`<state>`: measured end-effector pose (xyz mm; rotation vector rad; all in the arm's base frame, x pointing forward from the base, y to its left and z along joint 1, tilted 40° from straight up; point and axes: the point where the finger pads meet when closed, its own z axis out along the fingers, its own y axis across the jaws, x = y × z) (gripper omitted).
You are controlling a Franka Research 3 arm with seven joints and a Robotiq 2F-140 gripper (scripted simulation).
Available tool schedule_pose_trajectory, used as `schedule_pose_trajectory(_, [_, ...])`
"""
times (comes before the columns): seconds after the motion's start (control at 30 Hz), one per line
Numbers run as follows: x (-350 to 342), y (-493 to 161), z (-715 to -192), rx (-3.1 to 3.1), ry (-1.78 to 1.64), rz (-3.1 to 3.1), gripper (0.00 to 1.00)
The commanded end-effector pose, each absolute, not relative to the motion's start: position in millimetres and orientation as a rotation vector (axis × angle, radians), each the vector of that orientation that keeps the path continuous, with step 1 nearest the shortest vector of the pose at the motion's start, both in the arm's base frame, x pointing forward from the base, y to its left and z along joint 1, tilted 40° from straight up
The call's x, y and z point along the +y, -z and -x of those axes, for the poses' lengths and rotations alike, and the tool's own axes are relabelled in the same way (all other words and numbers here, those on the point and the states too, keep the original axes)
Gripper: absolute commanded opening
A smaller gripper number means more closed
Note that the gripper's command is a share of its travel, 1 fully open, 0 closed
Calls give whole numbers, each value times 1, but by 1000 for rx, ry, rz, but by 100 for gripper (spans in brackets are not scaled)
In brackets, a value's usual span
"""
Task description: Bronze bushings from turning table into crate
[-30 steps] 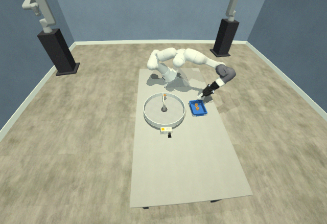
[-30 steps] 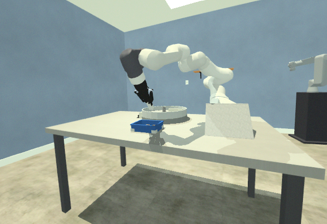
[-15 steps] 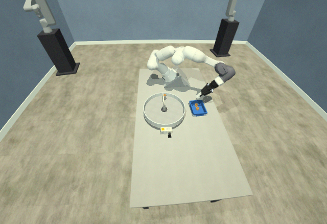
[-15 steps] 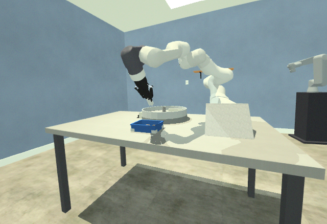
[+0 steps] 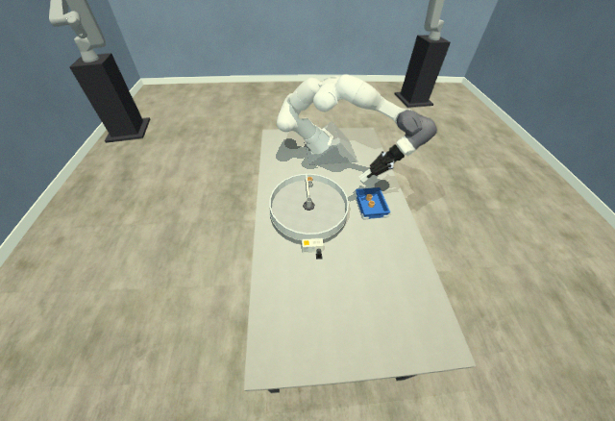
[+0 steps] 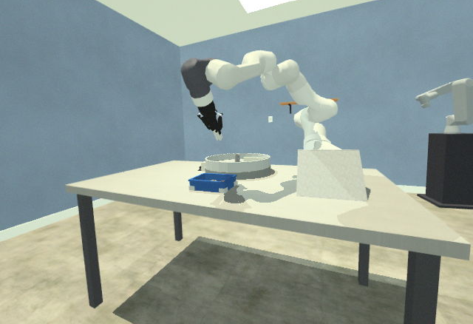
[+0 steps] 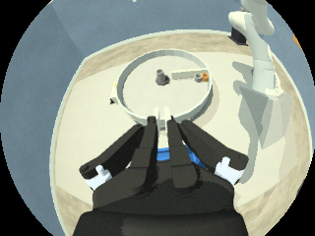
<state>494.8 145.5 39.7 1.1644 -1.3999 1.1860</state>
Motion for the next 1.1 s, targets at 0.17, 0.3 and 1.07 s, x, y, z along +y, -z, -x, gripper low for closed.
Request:
schedule_pose_trajectory(0.17, [122,-109,-507,-1342,-1231,-1201,6])
schedule_pose_trajectory(0.3, [105,-142,-505,-1310,-1242,-1217,6])
schedule_pose_trajectory(1.07, [1,-223,-450,-1063,-1178,-1437,6])
